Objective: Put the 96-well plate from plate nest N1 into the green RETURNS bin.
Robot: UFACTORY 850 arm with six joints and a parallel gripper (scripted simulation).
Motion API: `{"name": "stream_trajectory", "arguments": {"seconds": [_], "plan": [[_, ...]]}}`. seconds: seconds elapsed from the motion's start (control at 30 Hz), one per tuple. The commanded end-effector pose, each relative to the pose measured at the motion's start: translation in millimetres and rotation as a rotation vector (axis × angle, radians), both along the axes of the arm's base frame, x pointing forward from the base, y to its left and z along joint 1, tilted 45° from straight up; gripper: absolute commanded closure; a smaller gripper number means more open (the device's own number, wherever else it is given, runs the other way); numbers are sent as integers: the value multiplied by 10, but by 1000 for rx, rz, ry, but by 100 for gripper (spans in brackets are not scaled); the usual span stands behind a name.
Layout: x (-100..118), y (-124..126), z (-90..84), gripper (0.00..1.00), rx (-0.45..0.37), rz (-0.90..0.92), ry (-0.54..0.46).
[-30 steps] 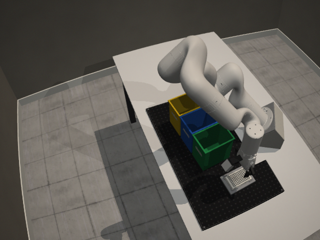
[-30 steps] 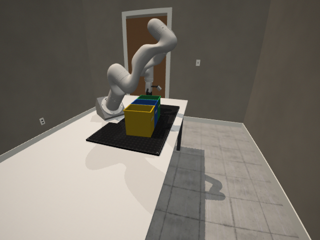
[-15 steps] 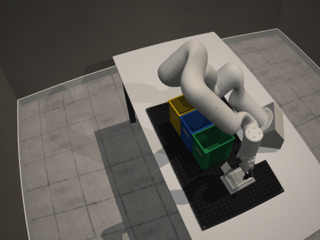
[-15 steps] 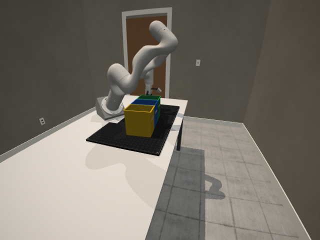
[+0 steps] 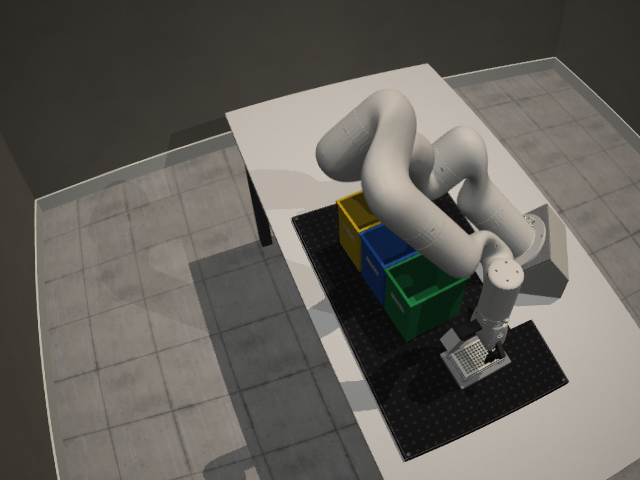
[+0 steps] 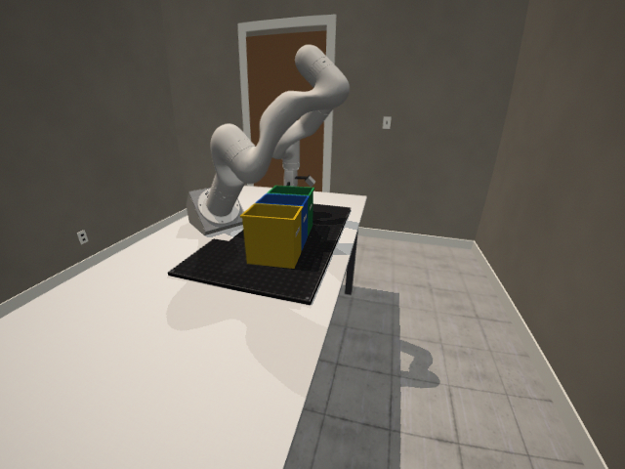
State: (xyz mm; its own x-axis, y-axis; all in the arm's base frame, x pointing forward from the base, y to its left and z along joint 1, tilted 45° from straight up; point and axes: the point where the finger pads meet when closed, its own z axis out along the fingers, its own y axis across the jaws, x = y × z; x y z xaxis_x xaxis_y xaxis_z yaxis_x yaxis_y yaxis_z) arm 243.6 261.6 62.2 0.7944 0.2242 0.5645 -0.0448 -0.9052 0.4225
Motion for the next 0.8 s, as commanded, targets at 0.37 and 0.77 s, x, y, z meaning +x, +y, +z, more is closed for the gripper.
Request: {"name": "stream_trajectory", "arguments": {"seconds": [0.37, 0.77], "plan": [[128, -70, -148, 0, 1, 1, -1], [181, -101, -210, 0, 1, 1, -1]]}}
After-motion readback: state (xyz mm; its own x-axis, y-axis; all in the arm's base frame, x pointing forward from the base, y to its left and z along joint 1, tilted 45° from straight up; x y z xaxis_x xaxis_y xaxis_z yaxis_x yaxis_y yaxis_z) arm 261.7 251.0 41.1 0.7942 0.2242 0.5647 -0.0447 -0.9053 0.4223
